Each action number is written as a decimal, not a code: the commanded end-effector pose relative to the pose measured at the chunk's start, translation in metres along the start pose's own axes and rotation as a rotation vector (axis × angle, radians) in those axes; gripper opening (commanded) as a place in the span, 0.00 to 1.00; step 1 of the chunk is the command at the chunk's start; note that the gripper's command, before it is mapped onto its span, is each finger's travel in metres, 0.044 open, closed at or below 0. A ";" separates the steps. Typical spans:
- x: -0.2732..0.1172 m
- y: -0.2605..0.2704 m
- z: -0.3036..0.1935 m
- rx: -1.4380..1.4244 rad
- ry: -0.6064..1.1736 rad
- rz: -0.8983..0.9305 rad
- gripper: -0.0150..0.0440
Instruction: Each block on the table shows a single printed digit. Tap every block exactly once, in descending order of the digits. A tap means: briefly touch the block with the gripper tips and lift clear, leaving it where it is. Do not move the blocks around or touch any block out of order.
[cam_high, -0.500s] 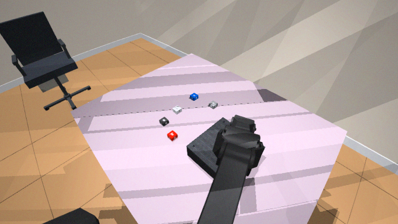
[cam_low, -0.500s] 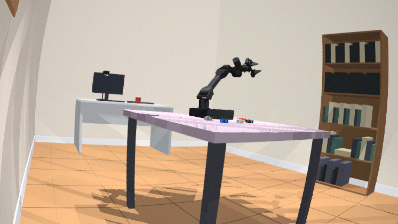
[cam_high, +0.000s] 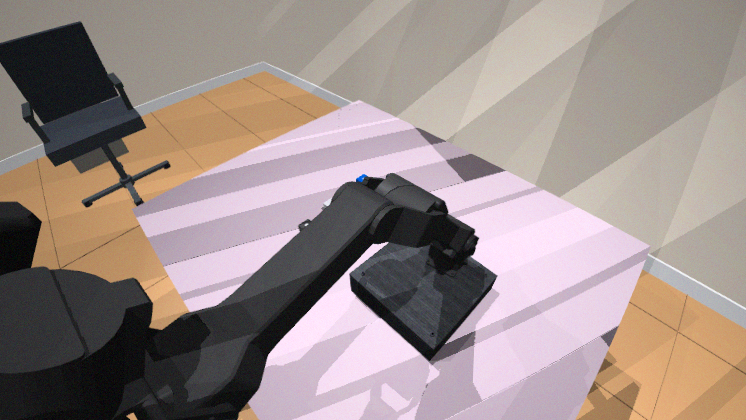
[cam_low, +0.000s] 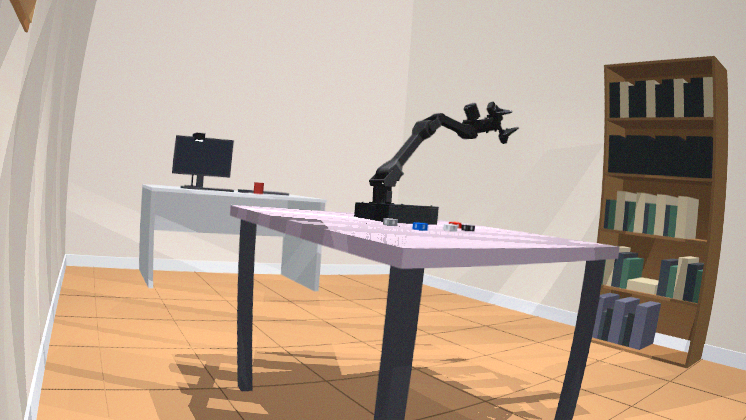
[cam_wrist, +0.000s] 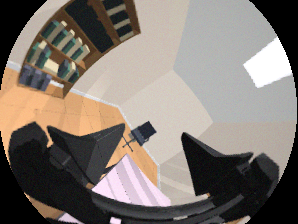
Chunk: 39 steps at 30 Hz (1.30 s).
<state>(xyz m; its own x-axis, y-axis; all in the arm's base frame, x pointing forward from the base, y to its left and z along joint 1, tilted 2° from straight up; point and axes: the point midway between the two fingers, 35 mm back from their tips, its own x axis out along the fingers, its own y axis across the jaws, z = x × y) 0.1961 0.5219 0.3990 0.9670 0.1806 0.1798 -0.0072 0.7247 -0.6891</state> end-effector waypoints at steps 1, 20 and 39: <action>0.059 -0.011 -0.037 -0.101 0.033 -0.016 0.93; 0.219 -0.106 -0.271 -0.368 0.370 0.079 0.93; 0.162 -0.236 -0.541 -0.247 0.955 0.298 0.93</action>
<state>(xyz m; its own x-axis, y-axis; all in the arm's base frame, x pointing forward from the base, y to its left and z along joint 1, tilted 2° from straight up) 0.5101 0.0702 0.2336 0.8173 -0.3157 -0.4820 -0.2904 0.4968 -0.8178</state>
